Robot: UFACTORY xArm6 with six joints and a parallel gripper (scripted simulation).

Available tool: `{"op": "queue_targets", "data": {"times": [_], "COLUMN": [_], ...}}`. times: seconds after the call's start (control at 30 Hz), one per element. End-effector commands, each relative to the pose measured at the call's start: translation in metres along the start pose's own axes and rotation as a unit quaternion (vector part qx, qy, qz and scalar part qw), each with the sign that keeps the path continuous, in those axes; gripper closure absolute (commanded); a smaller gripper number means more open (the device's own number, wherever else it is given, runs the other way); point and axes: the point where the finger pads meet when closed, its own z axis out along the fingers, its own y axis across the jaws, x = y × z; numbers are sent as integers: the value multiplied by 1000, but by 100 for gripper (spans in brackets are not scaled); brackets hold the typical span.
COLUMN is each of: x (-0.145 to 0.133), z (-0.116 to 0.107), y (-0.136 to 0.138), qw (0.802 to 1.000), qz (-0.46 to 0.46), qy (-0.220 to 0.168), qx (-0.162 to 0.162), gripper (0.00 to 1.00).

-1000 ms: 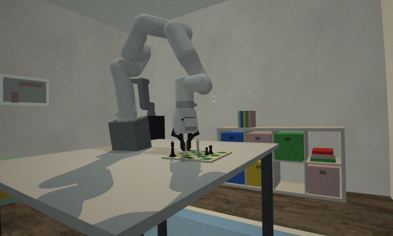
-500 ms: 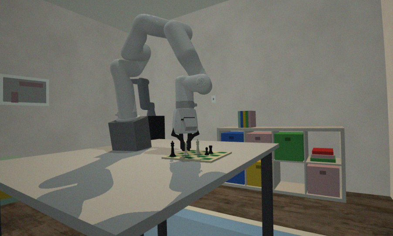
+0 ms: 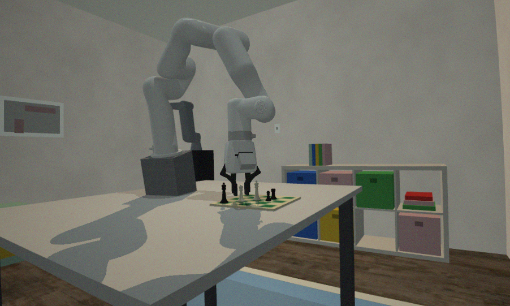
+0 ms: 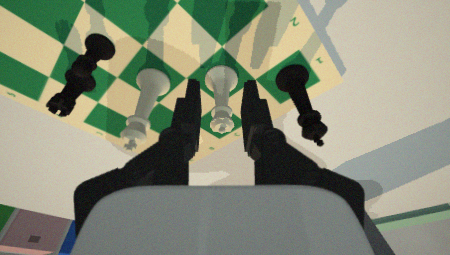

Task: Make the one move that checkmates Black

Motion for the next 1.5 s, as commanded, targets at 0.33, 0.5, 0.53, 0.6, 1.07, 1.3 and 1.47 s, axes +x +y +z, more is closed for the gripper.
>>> {"op": "queue_targets", "data": {"times": [0.33, 0.5, 0.53, 0.6, 1.07, 1.3, 1.47], "x": [1, 1, 1, 1, 1, 1, 1], "z": [-1, -4, -6, -11, -71, -90, -91], "y": [-1, -1, -1, -1, -1, -1, -1], "qw": [1000, 1000, 1000, 1000, 1000, 1000, 1000], "qz": [0, 0, 0, 0, 0, 0, 0], "qy": [1, 1, 1, 1, 1, 1, 1], "qx": [1, 1, 1, 1, 1, 1, 1], "gripper": [58, 58, 58, 58, 58, 58, 58]}}
